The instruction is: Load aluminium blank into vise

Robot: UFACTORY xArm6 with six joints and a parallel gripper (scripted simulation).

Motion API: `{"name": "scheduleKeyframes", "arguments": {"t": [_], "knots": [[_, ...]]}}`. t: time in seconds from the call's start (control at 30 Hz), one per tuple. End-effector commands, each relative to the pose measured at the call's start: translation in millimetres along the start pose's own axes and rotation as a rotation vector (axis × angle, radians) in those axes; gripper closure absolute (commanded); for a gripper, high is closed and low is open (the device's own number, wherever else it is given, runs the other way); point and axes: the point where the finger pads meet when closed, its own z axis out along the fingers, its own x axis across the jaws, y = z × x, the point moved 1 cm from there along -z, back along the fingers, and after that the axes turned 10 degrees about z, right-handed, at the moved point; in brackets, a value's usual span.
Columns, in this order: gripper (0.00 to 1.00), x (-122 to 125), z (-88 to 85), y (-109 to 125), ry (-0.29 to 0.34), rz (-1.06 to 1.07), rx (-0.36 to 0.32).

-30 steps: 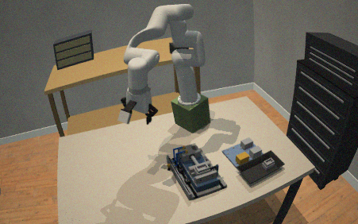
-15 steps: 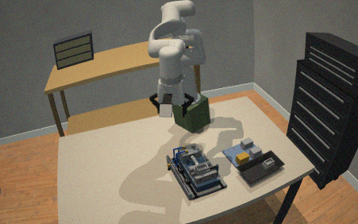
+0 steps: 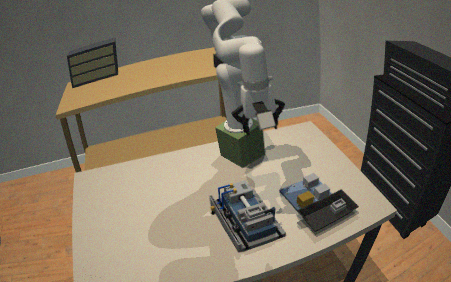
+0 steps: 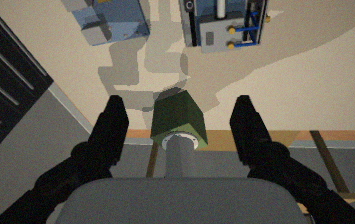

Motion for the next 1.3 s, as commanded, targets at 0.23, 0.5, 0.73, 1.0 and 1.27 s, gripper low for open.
{"name": "scheduleKeyframes", "arguments": {"t": [0.23, 0.5, 0.73, 1.0, 1.27], "knots": [[0.00, -44.1, 40.6, -4.4, 0.032, 0.289, 0.022], [0.00, -73.1, 73.3, -1.5, 0.050, 0.508, 0.044], [0.00, -93.9, 96.3, 3.9, 0.056, 0.660, 0.063], [0.00, -119.0, 124.4, 14.4, 0.055, 0.843, 0.087], [0.00, -145.0, 154.2, 30.4, 0.046, 1.036, 0.109]]}}
